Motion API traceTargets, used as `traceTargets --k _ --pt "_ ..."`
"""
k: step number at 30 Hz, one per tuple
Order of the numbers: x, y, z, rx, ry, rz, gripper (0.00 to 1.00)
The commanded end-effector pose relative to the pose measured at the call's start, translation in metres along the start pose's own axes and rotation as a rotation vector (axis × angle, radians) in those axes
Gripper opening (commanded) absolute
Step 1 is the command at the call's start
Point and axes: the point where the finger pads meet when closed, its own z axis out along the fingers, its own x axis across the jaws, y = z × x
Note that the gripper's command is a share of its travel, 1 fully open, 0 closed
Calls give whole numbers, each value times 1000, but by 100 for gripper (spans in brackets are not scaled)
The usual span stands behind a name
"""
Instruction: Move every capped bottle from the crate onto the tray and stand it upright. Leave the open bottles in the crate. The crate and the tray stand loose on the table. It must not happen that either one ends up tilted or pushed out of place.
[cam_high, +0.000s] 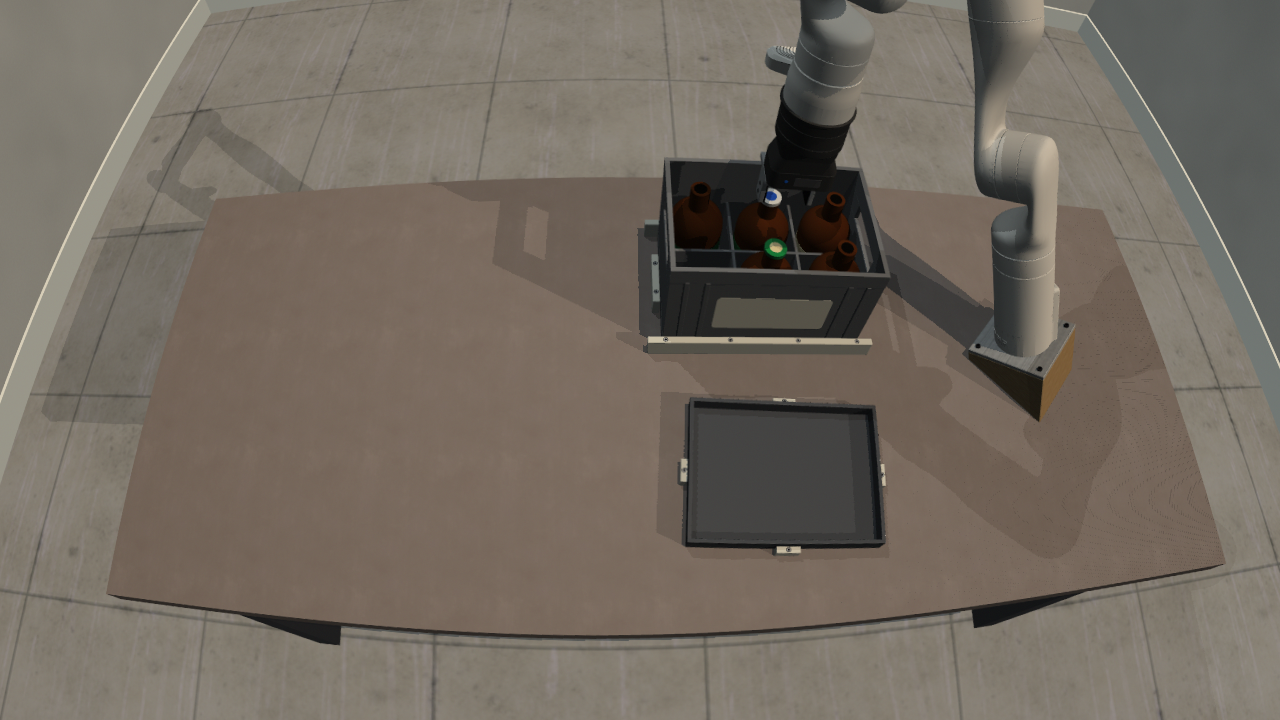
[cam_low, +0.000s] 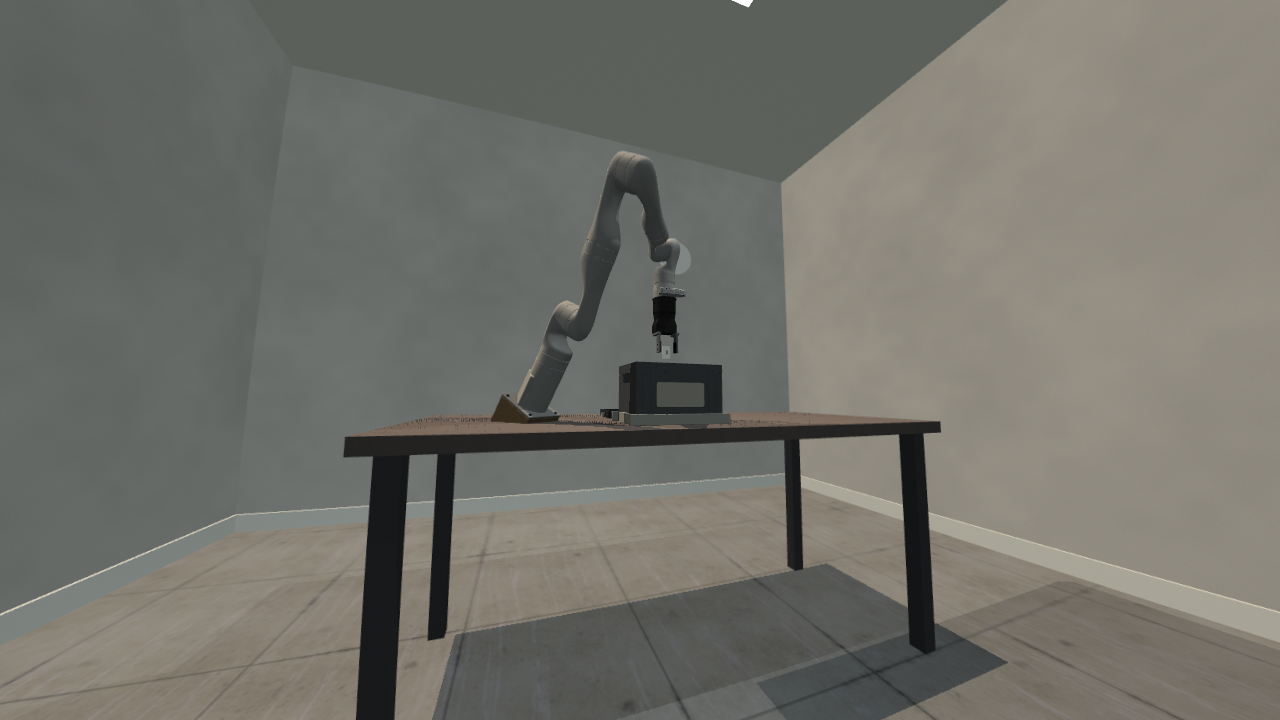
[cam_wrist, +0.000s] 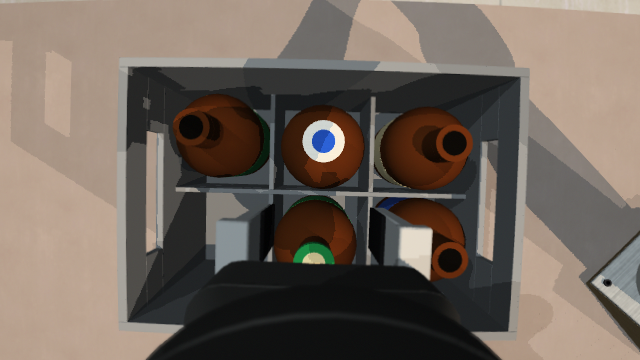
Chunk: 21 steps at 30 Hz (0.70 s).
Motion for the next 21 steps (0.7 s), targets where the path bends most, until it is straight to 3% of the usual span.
traceTargets --k 1,21 --pt "0 11 1 5 3 -12 100" --pt "0 62 2 3 2 -10 100"
